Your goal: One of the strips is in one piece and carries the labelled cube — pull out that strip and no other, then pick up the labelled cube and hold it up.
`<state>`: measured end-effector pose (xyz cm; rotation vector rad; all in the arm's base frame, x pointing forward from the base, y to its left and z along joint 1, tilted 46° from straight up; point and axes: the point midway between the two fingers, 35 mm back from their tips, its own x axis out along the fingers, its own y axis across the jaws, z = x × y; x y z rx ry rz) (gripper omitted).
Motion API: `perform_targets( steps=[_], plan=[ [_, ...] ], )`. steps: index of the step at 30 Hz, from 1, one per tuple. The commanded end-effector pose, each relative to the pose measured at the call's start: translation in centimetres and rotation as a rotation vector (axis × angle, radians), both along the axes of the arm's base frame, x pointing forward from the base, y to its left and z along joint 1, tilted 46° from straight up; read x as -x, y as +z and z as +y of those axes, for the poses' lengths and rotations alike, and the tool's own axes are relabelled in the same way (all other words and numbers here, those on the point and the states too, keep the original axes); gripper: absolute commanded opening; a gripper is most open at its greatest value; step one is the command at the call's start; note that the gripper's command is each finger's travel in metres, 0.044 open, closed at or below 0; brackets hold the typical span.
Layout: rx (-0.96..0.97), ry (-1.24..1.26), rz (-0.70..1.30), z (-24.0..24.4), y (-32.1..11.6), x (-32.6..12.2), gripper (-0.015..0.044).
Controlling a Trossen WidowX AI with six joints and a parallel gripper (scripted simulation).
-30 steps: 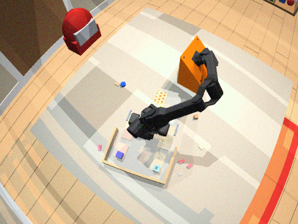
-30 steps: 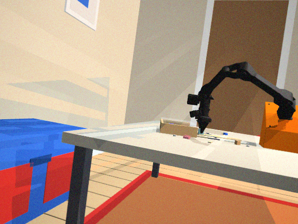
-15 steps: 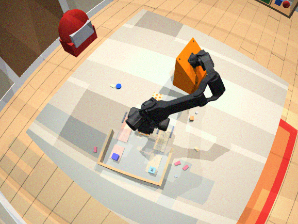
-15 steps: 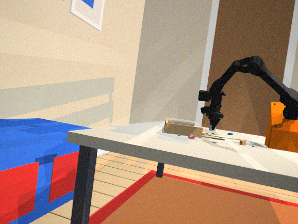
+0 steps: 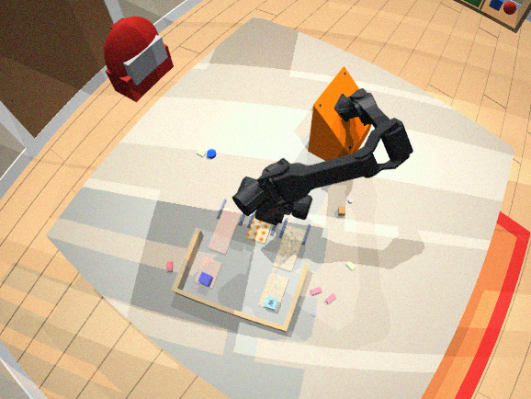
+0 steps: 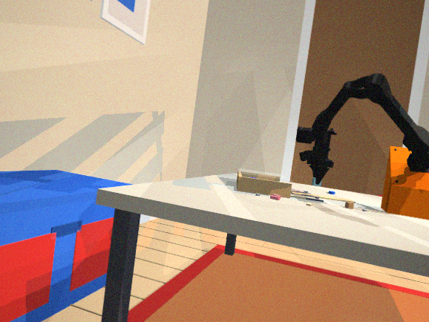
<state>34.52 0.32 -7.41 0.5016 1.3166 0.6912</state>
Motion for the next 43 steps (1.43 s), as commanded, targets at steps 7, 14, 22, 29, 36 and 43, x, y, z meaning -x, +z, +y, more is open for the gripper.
perform_targets(
  steps=[7,14,22,29,36,43],
  plan=[
    [0.005,0.003,-0.003,0.5,0.1,3.6,0.0],
    [0.007,0.003,-0.003,-1.0,1.6,4.0,0.0],
    [0.007,0.003,-0.003,-2.0,2.6,4.2,0.0],
    [0.007,0.003,-0.003,-2.0,2.6,4.2,0.0],
    [0.007,0.003,-0.003,-2.0,2.6,4.2,0.0],
    [0.007,0.003,-0.003,-2.0,2.6,4.2,0.0]
  ],
)
